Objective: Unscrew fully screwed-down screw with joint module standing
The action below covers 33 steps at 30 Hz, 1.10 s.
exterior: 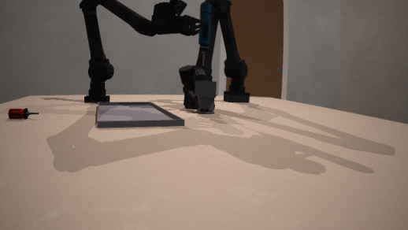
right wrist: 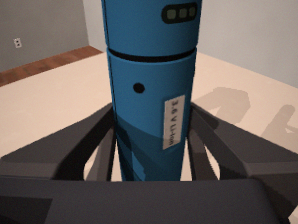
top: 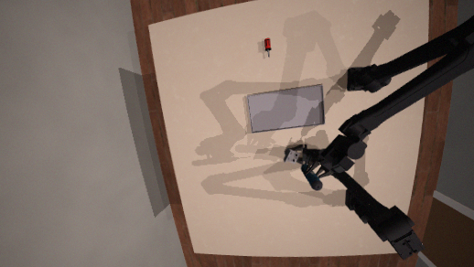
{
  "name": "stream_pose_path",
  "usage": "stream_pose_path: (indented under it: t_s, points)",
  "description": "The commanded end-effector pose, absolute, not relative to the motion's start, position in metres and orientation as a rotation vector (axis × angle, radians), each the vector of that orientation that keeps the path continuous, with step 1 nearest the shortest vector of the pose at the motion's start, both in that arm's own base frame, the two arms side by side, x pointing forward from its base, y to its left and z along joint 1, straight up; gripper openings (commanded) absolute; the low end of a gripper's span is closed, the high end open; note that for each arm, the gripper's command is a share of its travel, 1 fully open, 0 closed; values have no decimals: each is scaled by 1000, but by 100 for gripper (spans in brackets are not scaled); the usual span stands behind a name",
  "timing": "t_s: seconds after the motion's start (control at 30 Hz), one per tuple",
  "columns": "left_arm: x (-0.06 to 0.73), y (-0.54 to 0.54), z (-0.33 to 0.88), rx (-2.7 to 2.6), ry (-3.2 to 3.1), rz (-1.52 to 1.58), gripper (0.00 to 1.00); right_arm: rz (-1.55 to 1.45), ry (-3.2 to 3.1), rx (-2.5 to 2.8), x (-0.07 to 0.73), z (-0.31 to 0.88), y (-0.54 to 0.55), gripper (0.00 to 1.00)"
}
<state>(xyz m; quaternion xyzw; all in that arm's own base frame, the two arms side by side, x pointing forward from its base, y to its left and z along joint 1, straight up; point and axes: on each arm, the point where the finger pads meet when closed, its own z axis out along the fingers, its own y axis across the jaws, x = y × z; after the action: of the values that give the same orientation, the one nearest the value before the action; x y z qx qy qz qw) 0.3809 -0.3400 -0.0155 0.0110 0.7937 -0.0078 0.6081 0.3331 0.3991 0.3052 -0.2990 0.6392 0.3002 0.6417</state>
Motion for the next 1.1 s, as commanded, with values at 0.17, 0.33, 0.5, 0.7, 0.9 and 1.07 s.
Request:
stream_pose_path:
  t_s: [0.17,0.33,0.5,0.7,0.9,1.07]
  points:
    - [374,-342,-25,44,1835,-19,59,721,1329,-605,346,376,405,42]
    - [374,-342,-25,44,1835,-19,59,721,1329,-605,346,376,405,42]
    - [374,-342,-25,44,1835,-19,59,710,1343,-619,350,358,410,42]
    - [374,-342,-25,44,1835,-19,59,713,1334,-615,348,356,409,42]
    - [374,-342,-25,44,1835,-19,59,715,1323,-611,346,360,407,42]
    - [374,-342,-25,44,1835,-19,59,702,1356,-631,348,334,409,42]
